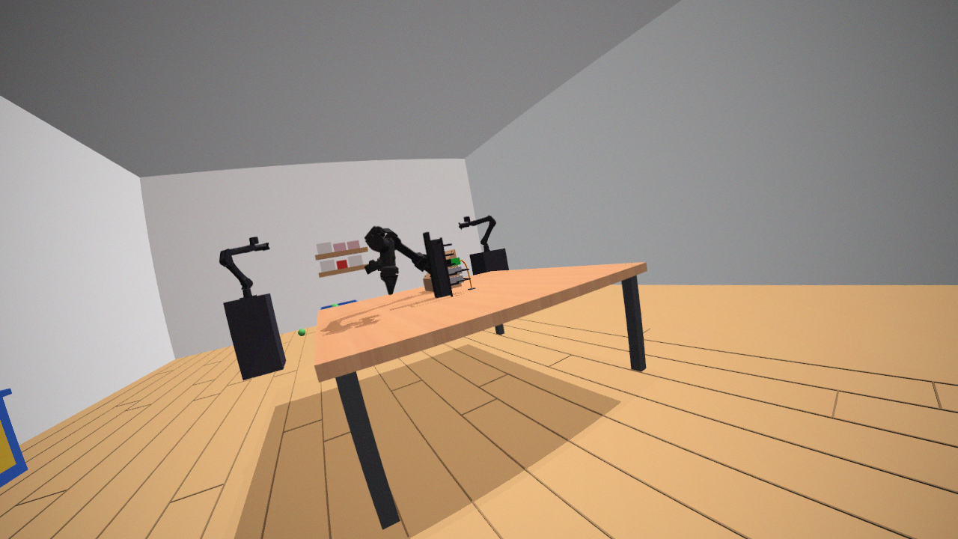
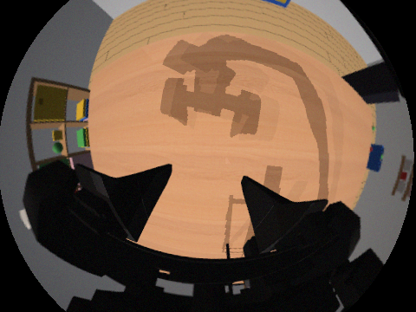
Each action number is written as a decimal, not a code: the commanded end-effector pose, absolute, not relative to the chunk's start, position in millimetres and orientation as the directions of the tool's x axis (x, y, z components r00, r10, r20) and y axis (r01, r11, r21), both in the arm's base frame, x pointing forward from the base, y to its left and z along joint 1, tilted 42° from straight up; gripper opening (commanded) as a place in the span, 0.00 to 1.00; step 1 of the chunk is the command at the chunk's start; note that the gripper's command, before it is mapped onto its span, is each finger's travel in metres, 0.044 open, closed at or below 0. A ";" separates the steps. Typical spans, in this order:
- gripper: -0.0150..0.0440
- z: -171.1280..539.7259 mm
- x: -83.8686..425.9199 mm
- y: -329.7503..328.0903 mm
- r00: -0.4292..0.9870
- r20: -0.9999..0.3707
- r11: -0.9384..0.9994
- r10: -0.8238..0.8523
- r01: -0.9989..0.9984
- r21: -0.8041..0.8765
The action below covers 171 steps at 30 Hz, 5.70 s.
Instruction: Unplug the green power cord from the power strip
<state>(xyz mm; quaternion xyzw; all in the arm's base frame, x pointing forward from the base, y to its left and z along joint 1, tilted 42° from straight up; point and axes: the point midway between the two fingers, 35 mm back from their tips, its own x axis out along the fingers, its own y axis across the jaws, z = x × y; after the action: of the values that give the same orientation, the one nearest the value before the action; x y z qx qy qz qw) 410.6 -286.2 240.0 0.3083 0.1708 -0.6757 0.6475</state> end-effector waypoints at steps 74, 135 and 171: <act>0.53 52.3 285.8 62.5 -0.049 -0.752 0.112 -0.657 -0.993 -0.034; 0.25 29.6 291.6 78.2 -0.047 -0.757 0.115 -0.652 -0.993 -0.038; 0.53 29.9 293.2 87.7 -0.048 -0.753 0.112 -0.656 -0.993 -0.034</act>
<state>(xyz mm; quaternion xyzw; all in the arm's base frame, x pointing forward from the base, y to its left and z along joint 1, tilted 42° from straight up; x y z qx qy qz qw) 290.9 85.7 27.5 0.6076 -0.6780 -0.2631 -0.3192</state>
